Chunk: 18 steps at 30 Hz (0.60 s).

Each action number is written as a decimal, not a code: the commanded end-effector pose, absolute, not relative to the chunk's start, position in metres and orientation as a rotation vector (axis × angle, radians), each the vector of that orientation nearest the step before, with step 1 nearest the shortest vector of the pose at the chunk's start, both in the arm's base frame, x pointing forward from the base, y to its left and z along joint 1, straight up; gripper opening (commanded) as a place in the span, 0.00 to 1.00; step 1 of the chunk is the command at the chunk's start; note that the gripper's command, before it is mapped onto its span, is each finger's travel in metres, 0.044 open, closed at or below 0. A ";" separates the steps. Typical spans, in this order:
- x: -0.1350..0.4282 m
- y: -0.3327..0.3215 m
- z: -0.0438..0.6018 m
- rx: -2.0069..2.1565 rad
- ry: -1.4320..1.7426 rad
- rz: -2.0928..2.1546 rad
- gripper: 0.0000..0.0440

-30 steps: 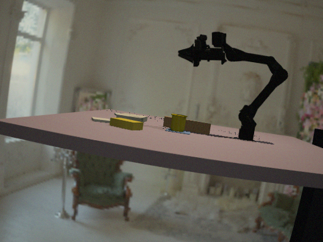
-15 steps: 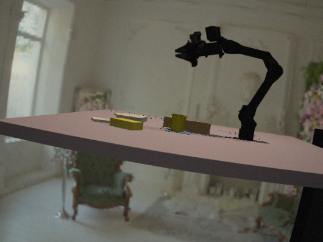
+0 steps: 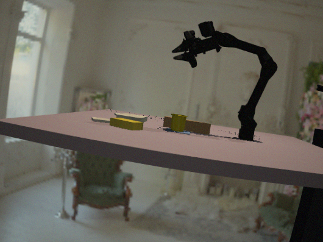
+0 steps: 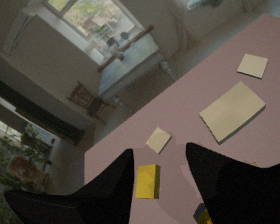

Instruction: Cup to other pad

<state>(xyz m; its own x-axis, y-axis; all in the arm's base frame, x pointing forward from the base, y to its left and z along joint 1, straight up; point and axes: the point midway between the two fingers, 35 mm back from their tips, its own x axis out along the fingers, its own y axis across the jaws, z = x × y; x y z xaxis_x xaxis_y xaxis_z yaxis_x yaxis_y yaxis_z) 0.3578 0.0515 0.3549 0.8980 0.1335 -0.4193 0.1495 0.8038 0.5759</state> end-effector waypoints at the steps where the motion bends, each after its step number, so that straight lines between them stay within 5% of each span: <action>1: 0.360 0.057 0.351 0.683 0.509 -0.019 0.42; 18: 0.364 0.076 0.331 0.874 0.733 -0.142 0.41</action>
